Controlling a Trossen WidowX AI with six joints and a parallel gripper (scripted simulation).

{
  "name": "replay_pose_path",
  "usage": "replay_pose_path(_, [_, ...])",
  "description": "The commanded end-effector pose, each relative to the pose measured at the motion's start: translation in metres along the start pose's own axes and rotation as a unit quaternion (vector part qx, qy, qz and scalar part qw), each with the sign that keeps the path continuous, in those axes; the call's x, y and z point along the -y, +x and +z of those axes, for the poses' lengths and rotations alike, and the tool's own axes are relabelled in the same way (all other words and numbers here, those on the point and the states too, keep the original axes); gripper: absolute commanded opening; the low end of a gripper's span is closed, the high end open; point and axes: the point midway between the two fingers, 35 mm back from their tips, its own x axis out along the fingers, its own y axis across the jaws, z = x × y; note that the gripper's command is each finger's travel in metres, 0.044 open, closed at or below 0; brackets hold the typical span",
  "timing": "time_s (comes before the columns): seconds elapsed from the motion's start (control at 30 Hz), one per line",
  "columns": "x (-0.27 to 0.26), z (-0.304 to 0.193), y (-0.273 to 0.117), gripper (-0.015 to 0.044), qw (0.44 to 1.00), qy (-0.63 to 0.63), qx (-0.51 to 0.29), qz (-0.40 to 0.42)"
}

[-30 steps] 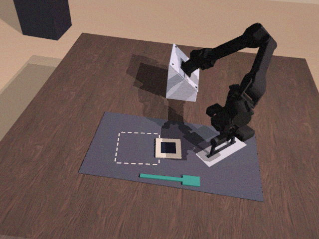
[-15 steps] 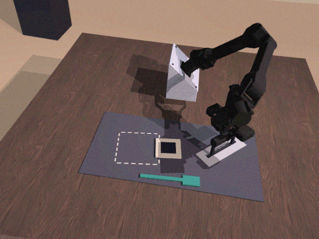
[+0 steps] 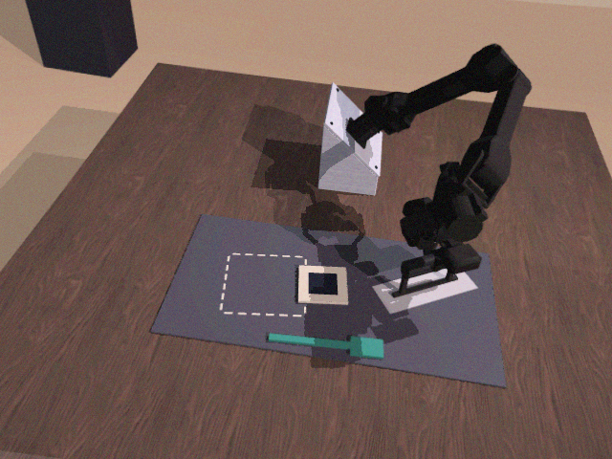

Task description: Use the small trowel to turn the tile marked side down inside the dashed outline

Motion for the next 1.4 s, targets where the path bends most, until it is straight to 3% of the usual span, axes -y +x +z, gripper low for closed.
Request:
replay_pose_path(0.0, [0.0006, 0.0, 0.0002, 0.013, 0.998, 0.056, -0.001, -0.001])
replay_pose_path(0.83, [0.0007, 0.0, 0.0002, 0.013, 0.909, 0.416, -0.001, -0.001])
replay_pose_path(1.07, [0.0007, 0.0, 0.0002, 0.013, 0.9, 0.436, -0.001, -0.001])
replay_pose_path(1.23, [0.0007, 0.0, 0.0002, 0.0261, 0.9, 0.436, -0.001, -0.001])
replay_pose_path(1.37, [0.0007, 0.0, 0.0002, 0.027, 0.9, 0.436, -0.001, -0.001])
